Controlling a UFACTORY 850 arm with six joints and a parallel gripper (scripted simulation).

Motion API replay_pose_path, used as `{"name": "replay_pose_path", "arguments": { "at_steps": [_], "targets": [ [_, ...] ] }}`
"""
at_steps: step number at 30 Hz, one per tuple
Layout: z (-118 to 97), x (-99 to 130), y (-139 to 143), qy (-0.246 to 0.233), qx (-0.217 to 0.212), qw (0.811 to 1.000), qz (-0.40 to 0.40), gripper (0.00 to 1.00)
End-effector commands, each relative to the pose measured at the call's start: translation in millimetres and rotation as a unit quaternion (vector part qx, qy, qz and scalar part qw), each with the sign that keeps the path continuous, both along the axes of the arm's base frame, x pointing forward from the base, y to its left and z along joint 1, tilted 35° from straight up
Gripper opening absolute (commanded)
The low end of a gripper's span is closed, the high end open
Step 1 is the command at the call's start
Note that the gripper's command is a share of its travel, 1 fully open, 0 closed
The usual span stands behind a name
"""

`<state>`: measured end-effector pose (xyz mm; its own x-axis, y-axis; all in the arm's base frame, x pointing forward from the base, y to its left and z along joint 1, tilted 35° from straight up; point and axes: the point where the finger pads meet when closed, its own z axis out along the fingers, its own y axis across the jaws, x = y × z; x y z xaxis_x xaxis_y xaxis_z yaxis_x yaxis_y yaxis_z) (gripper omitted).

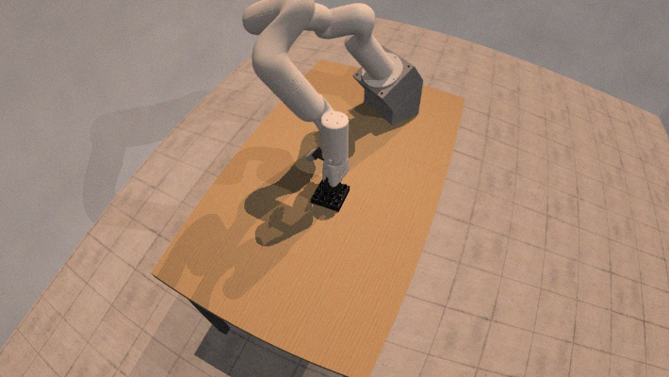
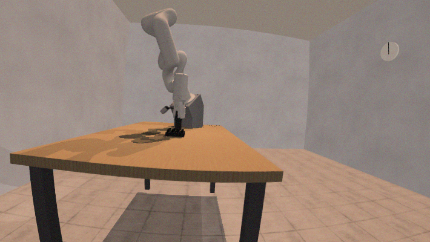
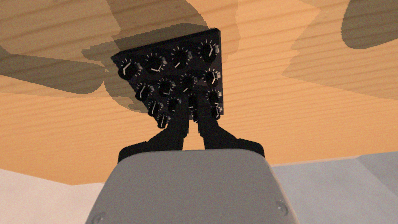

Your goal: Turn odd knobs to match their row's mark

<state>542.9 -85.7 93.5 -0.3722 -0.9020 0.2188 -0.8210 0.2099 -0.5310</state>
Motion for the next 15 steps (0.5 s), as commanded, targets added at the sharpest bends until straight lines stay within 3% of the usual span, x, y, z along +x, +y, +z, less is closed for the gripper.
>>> {"name": "replay_pose_path", "arguments": {
  "at_steps": [1,15],
  "targets": [
    [0.4,0.3,0.2,0.007,-0.008,1.0,0.016,0.08],
    [0.4,0.3,0.2,0.06,-0.07,0.987,0.132,0.08]
  ]
}}
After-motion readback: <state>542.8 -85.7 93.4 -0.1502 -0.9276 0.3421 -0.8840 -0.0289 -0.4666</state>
